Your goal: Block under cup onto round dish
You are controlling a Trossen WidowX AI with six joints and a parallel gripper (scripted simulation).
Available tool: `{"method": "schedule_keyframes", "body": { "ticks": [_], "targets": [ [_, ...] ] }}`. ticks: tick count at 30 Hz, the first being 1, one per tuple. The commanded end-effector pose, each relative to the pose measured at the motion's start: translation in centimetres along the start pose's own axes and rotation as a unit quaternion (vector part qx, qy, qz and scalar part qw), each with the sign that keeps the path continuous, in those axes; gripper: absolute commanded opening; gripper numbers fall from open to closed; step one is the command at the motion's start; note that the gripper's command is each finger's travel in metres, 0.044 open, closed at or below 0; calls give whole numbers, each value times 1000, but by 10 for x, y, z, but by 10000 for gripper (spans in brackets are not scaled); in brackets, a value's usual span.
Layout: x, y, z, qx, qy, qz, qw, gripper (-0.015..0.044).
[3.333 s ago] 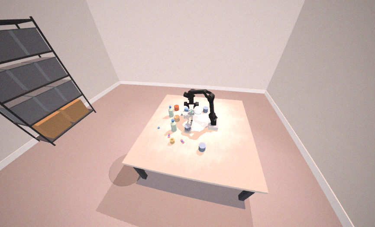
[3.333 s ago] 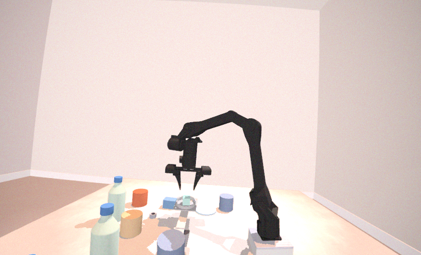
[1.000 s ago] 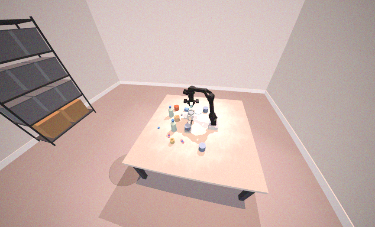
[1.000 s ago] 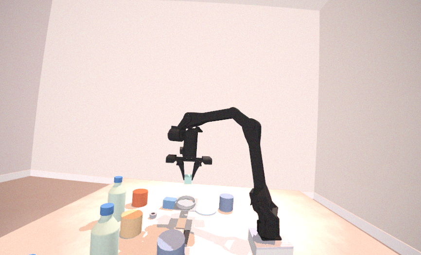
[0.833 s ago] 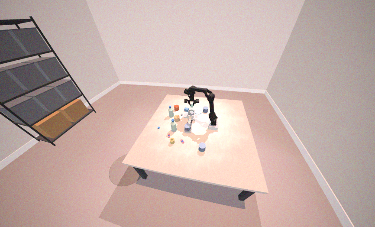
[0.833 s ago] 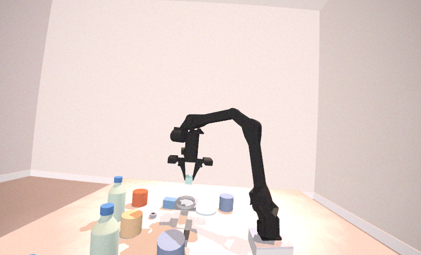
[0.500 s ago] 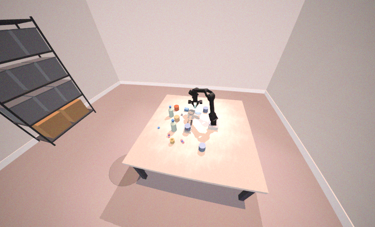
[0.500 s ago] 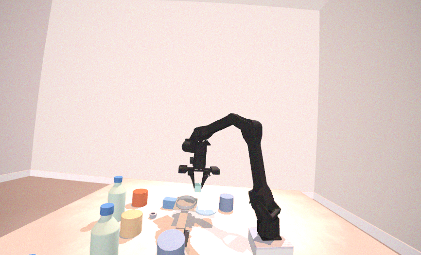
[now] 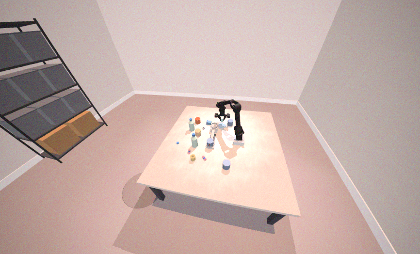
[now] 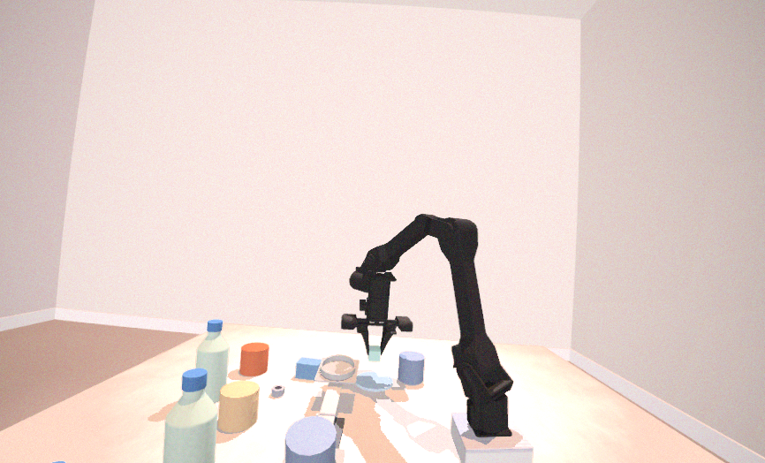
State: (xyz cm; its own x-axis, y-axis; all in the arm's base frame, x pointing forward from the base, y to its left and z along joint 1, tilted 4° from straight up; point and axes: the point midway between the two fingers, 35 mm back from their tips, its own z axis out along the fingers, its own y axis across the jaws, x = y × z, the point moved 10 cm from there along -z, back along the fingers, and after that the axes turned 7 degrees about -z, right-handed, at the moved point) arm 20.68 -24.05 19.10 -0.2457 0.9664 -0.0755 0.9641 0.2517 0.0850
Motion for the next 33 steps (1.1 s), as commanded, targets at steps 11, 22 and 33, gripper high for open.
{"method": "schedule_keyframes", "body": {
  "ticks": [11, 22, 33],
  "targets": [
    [2, -3, 39, 2, 8, -1, 1000, 0],
    [2, -3, 55, 2, 8, -1, 1000, 0],
    [1, -3, 53, 2, 4, -1, 1000, 184]
  ]
}}
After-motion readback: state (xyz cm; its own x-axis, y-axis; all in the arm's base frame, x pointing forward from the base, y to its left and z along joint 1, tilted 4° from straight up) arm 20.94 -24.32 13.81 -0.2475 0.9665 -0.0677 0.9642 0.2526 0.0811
